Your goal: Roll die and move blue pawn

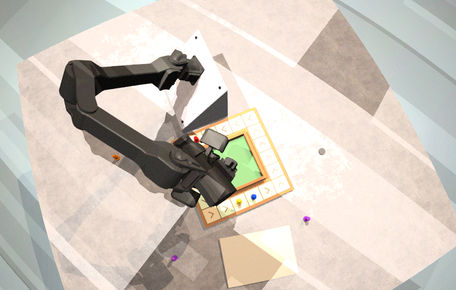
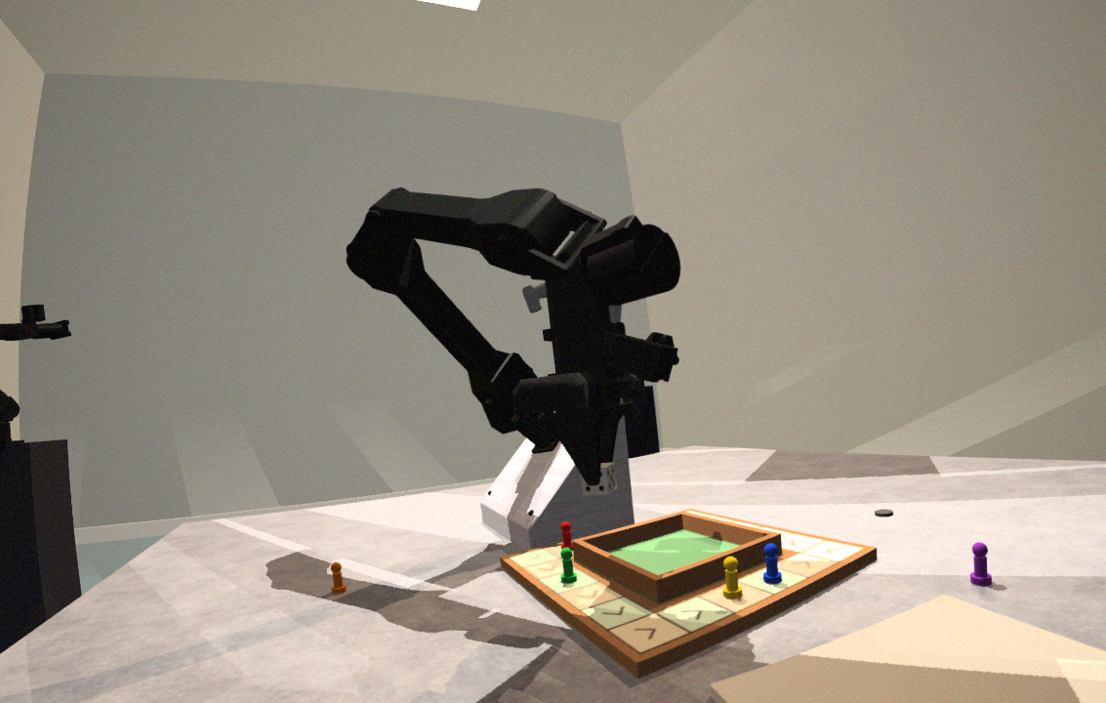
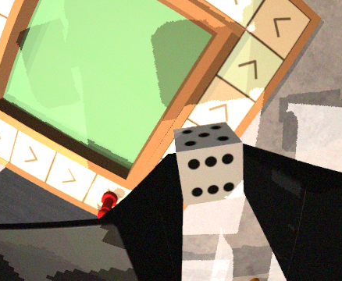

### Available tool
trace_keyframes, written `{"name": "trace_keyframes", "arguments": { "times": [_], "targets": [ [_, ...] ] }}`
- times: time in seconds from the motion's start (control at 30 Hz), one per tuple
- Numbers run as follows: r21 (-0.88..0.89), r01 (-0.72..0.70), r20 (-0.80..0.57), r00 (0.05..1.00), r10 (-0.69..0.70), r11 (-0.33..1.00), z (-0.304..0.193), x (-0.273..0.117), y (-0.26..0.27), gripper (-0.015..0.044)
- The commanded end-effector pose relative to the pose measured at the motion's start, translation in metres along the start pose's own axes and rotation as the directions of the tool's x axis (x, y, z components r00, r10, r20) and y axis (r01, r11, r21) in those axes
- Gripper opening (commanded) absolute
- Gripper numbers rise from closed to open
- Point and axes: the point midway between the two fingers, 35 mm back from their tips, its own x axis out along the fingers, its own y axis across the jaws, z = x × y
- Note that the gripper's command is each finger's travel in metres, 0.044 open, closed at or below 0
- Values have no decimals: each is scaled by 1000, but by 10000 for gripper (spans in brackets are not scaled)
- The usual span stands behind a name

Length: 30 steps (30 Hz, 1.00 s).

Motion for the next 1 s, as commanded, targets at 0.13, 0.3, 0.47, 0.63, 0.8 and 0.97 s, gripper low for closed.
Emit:
{"name": "trace_keyframes", "arguments": {
  "times": [0.13,0.3,0.47,0.63,0.8,0.97],
  "targets": [
    [-287,-2,7,1000,4,958,20,7,25,0],
    [-441,-1,5,1000,4,897,30,11,38,0],
    [-585,-2,0,1000,2,811,38,16,51,0],
    [-711,-4,-6,1000,-1,703,45,20,64,0],
    [-766,-5,-9,1000,-3,643,48,23,71,0],
    [-766,-5,-9,1000,-3,643,48,23,71,0]
  ]
}}
